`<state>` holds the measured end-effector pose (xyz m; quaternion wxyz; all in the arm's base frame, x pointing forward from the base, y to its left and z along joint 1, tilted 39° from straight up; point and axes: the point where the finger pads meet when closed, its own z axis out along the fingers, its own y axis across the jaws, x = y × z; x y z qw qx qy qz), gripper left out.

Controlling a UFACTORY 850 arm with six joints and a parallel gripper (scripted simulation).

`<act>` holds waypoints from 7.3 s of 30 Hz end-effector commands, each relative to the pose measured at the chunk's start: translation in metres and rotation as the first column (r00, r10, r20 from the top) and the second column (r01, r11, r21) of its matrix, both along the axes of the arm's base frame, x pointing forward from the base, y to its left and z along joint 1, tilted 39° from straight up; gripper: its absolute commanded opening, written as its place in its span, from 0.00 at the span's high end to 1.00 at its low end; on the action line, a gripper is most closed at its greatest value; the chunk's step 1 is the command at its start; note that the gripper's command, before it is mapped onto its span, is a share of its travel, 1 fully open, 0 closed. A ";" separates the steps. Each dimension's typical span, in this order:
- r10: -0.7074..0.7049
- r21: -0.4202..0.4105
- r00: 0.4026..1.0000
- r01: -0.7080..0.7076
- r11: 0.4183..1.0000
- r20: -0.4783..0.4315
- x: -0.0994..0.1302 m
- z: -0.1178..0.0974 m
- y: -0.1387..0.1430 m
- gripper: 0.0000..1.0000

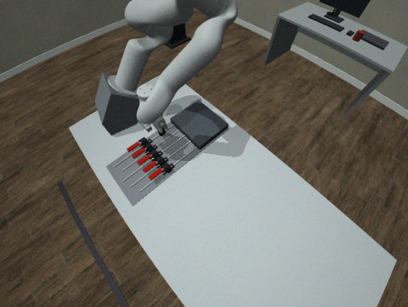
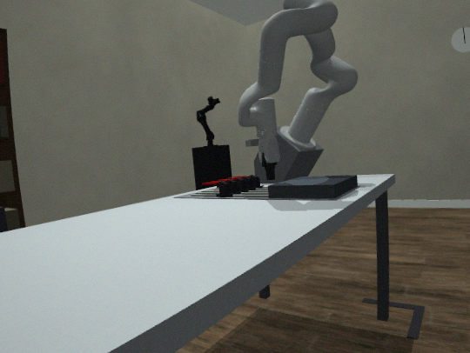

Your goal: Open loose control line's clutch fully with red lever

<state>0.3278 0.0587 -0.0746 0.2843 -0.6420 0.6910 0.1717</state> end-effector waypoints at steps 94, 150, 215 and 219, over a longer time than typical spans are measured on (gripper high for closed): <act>-0.001 0.000 1.000 0.001 1.000 0.001 0.043 -0.026 0.019 1.00; -0.001 0.000 1.000 0.001 1.000 0.001 0.008 -0.031 0.023 1.00; -0.001 -0.001 1.000 0.001 1.000 0.001 -0.012 0.106 0.004 1.00; -0.001 -0.001 1.000 0.001 1.000 0.001 -0.012 0.106 0.004 1.00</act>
